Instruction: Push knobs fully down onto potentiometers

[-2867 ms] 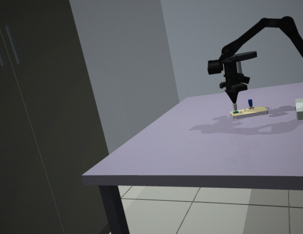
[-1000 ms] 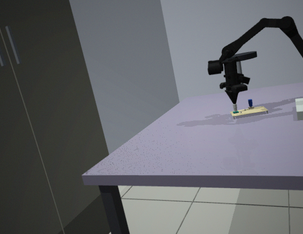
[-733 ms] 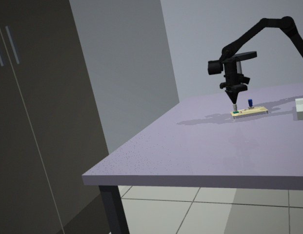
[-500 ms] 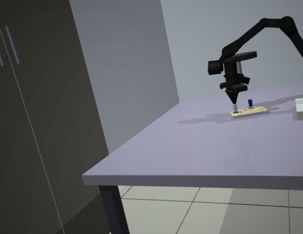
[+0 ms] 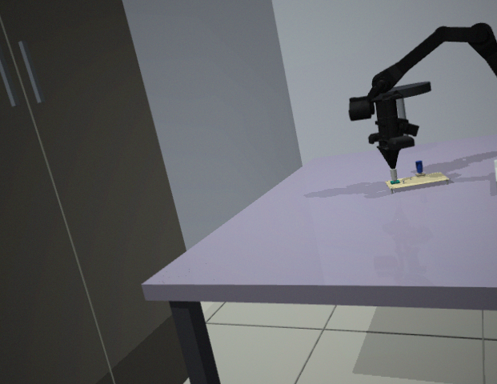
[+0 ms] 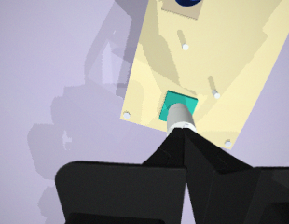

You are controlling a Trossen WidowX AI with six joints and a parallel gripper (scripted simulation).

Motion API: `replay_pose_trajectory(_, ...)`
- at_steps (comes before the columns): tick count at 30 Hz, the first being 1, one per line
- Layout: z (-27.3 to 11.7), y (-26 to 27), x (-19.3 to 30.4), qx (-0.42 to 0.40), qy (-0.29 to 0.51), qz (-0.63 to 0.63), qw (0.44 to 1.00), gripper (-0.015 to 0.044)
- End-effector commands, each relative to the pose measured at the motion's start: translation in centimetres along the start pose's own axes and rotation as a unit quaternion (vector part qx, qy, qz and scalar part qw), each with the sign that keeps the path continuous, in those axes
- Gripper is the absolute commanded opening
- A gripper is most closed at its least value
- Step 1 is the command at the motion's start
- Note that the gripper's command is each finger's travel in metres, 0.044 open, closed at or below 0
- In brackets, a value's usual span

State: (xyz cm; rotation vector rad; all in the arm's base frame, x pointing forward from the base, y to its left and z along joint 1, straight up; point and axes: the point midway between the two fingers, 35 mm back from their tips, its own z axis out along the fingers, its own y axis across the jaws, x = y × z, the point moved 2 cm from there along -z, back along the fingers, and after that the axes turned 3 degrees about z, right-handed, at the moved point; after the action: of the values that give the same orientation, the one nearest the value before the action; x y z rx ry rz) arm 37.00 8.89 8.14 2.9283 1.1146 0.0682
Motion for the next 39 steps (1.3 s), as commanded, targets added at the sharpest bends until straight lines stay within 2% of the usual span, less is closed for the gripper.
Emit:
replay_pose_trajectory(1, 1.6, 0.0, 0.3, 0.006, -0.005, 0.002, 1.000, 0.0000)
replay_pose_trajectory(29, 1.8, 0.0, 0.3, 0.006, -0.005, 0.002, 1.000, 0.0000)
replay_pose_trajectory(39, 0.5, 0.1, 0.3, 0.006, -0.005, 0.002, 1.000, 0.0000)
